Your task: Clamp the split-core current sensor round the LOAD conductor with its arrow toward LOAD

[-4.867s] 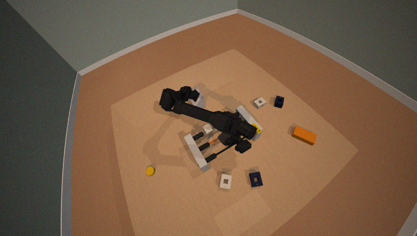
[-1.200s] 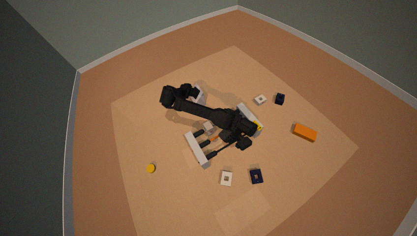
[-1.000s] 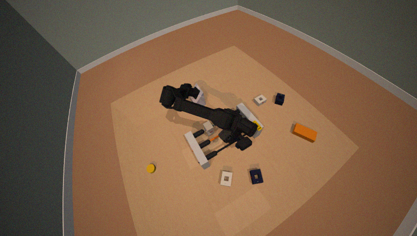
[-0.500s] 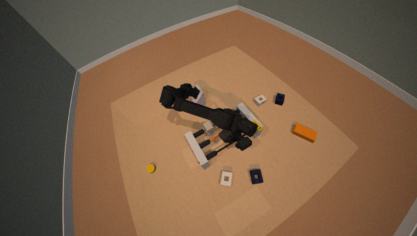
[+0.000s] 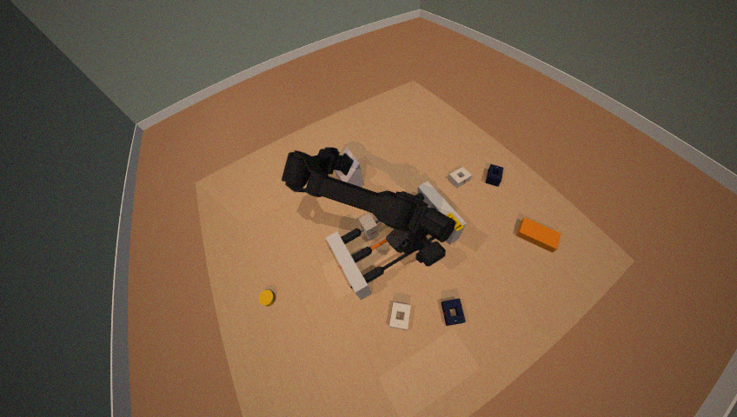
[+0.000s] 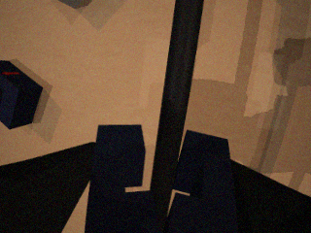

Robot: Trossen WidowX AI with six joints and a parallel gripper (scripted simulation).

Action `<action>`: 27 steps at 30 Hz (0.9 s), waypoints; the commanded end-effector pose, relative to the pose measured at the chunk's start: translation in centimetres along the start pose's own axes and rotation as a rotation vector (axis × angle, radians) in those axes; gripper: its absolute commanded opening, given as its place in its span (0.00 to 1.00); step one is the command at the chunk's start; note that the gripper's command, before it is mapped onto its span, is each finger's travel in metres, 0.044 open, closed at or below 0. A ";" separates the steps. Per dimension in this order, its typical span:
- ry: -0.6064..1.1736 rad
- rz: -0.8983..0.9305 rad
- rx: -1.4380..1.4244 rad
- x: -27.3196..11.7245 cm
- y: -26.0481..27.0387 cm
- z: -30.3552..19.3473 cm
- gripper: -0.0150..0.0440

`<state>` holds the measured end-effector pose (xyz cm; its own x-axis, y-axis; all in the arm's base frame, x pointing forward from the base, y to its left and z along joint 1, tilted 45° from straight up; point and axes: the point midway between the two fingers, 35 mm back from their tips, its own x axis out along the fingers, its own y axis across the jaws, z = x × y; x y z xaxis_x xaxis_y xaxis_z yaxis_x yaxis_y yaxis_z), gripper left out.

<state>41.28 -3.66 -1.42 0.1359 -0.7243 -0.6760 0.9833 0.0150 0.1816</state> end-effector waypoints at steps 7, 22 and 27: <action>0.000 0.003 0.002 0.0 0.1 0.0 0.25; 0.000 0.000 0.000 0.0 0.0 0.0 0.61; 0.000 0.000 0.000 0.0 0.0 0.0 0.83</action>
<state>41.27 -3.66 -1.44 0.1354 -0.7242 -0.6762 0.9834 0.0150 0.1808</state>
